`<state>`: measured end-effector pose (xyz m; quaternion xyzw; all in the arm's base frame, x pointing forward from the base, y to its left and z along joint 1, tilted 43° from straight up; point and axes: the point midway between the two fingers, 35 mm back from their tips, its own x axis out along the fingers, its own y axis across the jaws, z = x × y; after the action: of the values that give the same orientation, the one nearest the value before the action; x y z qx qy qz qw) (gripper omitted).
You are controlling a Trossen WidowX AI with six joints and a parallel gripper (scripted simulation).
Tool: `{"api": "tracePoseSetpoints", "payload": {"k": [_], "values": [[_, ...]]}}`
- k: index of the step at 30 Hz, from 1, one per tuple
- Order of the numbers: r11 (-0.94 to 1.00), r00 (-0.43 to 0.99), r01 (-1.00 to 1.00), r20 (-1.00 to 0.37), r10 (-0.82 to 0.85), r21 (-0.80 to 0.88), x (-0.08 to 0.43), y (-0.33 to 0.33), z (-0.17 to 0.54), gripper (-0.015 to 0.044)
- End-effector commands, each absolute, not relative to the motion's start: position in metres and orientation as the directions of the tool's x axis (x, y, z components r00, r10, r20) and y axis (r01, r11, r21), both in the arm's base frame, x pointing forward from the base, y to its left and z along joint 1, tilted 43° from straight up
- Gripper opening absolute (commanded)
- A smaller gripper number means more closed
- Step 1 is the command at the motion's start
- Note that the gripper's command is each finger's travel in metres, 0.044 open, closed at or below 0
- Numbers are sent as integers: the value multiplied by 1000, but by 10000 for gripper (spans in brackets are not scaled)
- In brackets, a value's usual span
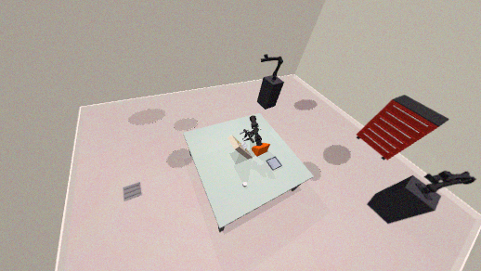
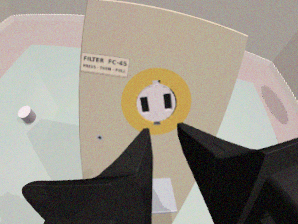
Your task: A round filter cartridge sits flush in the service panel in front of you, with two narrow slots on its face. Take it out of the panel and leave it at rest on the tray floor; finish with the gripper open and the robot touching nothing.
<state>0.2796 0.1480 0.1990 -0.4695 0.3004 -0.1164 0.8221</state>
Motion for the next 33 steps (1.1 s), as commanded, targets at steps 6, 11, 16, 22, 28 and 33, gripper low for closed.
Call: {"api": "tracePoseSetpoints", "payload": {"k": [6, 11, 16, 22, 28, 33], "values": [[536, 791, -90, -387, -474, -840, 289, 144, 194, 101], [537, 790, -91, -389, -474, -839, 296, 141, 191, 101], [538, 790, -91, -390, -474, -838, 302, 137, 188, 101], [537, 791, -90, -388, -474, -839, 310, 132, 184, 101], [535, 792, -87, -384, -474, -840, 317, 127, 182, 101], [533, 795, -84, -380, -474, -842, 323, 123, 180, 101]]}}
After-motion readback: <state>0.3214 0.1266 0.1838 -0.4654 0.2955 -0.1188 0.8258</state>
